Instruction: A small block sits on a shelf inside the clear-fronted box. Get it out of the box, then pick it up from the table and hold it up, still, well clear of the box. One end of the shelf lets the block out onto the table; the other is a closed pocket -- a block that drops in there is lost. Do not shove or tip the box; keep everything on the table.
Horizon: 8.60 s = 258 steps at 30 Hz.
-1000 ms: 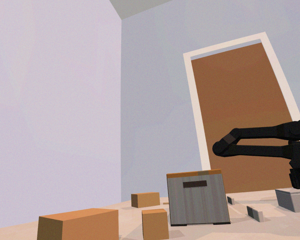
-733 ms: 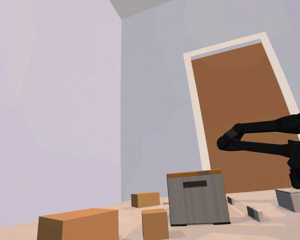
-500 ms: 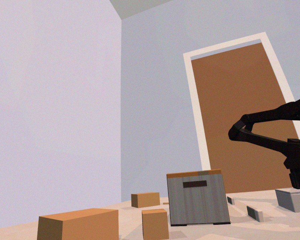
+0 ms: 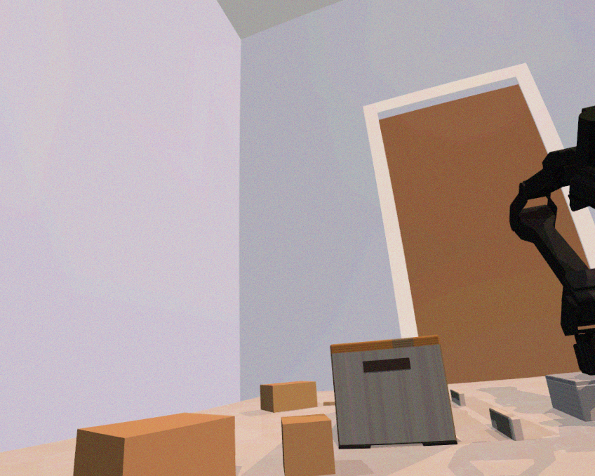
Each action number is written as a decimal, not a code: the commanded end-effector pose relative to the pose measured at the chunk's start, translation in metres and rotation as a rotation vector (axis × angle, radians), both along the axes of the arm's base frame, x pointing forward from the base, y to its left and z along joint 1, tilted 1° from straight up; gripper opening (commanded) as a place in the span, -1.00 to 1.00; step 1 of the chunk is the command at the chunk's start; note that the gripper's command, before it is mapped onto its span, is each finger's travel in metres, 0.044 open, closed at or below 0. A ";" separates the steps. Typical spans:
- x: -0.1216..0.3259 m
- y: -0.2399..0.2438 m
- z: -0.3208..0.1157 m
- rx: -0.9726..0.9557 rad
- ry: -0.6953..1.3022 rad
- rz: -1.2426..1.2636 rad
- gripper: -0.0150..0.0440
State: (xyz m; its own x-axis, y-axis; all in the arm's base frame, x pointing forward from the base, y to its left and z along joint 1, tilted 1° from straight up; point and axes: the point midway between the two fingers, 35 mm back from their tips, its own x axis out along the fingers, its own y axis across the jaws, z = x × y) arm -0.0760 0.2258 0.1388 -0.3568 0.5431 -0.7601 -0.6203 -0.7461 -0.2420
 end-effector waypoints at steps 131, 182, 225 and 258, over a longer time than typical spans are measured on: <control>0.360 -0.233 -0.065 -0.966 -0.387 -0.663 0.86; 0.374 -0.283 -0.065 -0.970 -0.390 -0.663 0.86; 0.381 -0.313 -0.002 -0.979 -0.387 -0.662 0.86; 0.359 -0.338 -0.002 -0.222 0.818 -3.018 0.47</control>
State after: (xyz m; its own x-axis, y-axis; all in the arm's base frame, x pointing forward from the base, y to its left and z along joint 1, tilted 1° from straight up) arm 0.2886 -0.1059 0.1333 0.1618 -0.1726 -0.9716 -0.1898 0.9608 -0.2023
